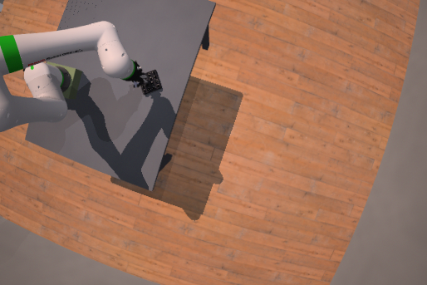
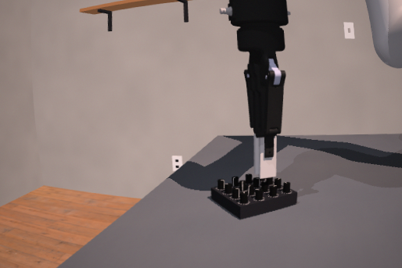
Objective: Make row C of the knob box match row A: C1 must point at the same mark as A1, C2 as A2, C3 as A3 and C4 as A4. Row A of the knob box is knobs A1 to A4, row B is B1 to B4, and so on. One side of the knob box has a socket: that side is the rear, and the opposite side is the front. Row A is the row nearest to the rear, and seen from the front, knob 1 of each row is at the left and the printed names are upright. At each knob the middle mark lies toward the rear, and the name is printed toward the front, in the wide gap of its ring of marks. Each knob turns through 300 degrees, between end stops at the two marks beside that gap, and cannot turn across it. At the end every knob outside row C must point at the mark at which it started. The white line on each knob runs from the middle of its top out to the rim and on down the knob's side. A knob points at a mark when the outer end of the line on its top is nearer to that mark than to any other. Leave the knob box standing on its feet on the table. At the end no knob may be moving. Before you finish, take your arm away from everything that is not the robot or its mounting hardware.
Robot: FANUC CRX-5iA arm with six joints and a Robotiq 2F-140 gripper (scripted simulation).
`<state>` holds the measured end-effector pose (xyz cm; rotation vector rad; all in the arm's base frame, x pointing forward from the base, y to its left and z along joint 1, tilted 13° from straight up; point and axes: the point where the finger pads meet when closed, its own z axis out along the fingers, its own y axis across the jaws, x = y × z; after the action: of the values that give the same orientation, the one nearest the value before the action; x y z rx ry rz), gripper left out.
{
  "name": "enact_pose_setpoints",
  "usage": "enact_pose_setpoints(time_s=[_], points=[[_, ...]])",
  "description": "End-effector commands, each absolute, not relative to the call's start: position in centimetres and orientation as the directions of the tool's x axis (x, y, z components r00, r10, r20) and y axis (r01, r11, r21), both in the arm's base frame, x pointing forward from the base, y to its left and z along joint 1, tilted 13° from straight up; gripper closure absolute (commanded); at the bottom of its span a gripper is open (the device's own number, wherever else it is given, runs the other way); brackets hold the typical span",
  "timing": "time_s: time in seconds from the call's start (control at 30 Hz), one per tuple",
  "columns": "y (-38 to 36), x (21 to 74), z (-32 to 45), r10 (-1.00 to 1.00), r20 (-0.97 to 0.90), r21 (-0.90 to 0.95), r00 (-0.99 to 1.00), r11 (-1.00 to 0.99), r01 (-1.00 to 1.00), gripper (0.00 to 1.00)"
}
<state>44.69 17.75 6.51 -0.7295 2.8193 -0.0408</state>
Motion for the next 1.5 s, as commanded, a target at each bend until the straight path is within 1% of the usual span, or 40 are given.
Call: enact_pose_setpoints(time_s=[0.0,1.47], points=[[17.77,44.77,6.26,-0.482,-0.213,-0.084,-0.850,0.876,-0.475,0.88],[17.80,44.85,5.83,-0.482,-0.213,-0.084,-0.850,0.876,-0.475,0.88]])
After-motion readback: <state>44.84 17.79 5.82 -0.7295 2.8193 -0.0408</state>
